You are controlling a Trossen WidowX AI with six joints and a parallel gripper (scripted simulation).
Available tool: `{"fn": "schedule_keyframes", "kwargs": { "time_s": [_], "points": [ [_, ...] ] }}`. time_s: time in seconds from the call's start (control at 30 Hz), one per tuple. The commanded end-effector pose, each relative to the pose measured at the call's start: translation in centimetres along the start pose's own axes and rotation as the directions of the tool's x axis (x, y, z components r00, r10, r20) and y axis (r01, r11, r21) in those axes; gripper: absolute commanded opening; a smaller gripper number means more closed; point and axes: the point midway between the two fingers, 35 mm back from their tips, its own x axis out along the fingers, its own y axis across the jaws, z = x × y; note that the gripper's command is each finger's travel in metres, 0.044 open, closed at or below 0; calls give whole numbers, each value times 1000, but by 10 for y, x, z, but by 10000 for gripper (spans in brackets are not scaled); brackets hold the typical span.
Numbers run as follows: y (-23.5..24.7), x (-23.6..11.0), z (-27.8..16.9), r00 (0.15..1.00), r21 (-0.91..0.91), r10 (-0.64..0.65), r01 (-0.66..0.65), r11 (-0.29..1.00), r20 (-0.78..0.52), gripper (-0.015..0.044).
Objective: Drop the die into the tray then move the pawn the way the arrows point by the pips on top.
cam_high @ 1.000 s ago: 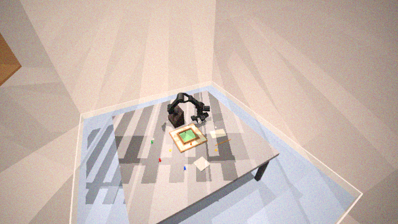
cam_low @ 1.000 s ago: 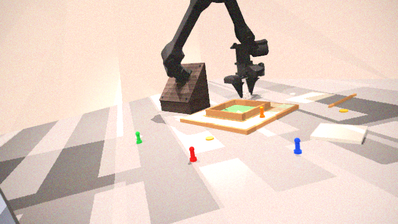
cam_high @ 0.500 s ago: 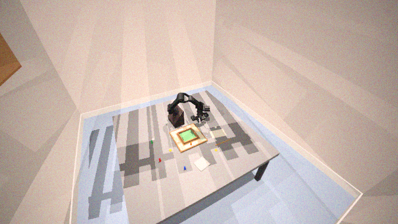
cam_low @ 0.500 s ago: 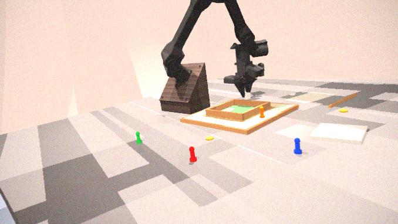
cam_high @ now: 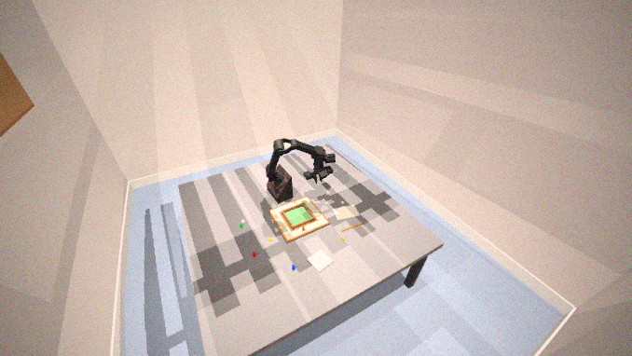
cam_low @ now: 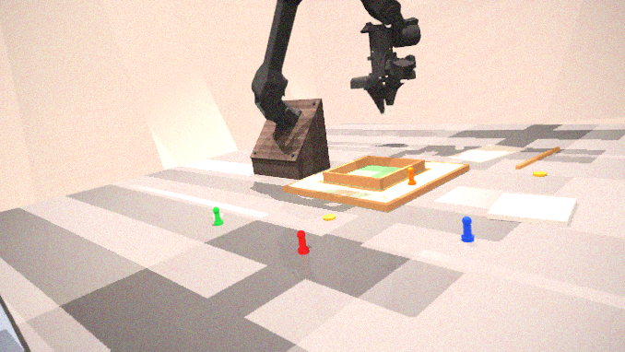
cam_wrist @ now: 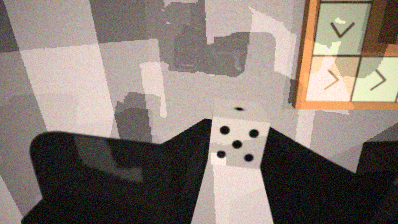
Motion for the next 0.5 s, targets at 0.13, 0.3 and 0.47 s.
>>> {"fn": "schedule_keyframes", "kwargs": {
  "time_s": [0.13,0.3,0.47],
  "points": [
    [-4,-17,3,1000,-31,11,-11,999,-6,0],
    [-14,-17,19,1000,-157,23,-24,987,-8,0],
    [-24,-17,34,999,-277,33,-34,960,-9,0]
  ]
}}
